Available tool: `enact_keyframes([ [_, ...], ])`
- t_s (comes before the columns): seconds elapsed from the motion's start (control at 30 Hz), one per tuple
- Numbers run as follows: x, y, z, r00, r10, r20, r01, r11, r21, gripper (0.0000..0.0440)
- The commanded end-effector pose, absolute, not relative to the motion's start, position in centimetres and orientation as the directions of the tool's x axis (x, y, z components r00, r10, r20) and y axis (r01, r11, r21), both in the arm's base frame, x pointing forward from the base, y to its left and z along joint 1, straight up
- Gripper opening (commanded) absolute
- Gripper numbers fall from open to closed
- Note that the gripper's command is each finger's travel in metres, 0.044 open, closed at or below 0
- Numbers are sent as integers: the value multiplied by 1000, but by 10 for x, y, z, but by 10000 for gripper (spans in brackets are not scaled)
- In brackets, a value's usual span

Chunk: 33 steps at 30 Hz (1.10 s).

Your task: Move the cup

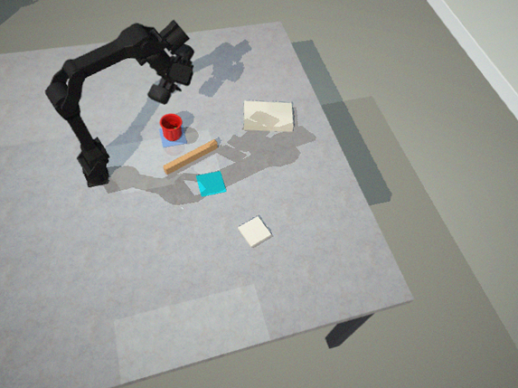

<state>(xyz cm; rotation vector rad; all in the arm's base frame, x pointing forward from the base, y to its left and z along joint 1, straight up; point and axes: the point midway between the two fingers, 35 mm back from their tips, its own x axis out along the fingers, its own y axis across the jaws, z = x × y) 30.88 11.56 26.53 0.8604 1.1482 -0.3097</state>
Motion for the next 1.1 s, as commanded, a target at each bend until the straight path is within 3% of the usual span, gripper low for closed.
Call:
enact_keyframes([
  [0.0, 305, 114, 253, 351, 170, -921, 665, 647, 373, 141],
  [1.07, 278, 95, 169, -29, -42, -999, 789, 613, -48, 133],
])
